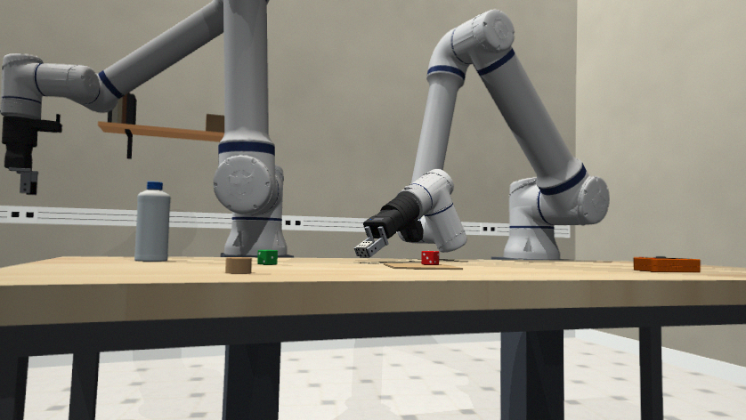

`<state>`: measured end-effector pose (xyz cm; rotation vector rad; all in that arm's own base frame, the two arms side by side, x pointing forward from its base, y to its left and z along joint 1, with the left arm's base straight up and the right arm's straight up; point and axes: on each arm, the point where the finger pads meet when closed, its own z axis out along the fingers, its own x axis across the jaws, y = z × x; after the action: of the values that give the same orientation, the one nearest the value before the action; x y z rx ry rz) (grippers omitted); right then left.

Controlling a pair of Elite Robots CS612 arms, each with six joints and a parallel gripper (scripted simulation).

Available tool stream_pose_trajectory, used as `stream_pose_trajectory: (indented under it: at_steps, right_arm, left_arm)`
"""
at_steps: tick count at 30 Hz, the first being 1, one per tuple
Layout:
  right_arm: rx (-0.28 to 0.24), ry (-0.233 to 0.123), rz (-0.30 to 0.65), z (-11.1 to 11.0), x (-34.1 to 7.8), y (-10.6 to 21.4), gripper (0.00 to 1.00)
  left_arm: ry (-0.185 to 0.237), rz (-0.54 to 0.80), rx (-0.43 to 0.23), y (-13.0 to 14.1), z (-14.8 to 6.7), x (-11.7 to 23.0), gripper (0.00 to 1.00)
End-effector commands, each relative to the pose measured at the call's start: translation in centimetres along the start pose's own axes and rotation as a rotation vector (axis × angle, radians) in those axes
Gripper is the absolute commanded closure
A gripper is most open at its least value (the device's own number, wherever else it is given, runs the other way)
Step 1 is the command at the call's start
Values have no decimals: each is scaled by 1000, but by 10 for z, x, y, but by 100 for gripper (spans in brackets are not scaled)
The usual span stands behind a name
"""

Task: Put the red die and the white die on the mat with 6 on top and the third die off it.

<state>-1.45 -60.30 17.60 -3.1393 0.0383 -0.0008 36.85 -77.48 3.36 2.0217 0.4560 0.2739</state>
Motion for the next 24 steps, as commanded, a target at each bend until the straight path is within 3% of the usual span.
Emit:
stream_pose_trajectory:
  at_steps: [1, 24]
  right_arm:
    - [-2, 0, 0, -1, 0, 1, 0]
    - [-2, 0, 0, -1, 0, 1, 0]
  left_arm:
    - [0, 0, -2, 1, 0, 0, 43]
    - [0, 0, -2, -4, 3, 0, 43]
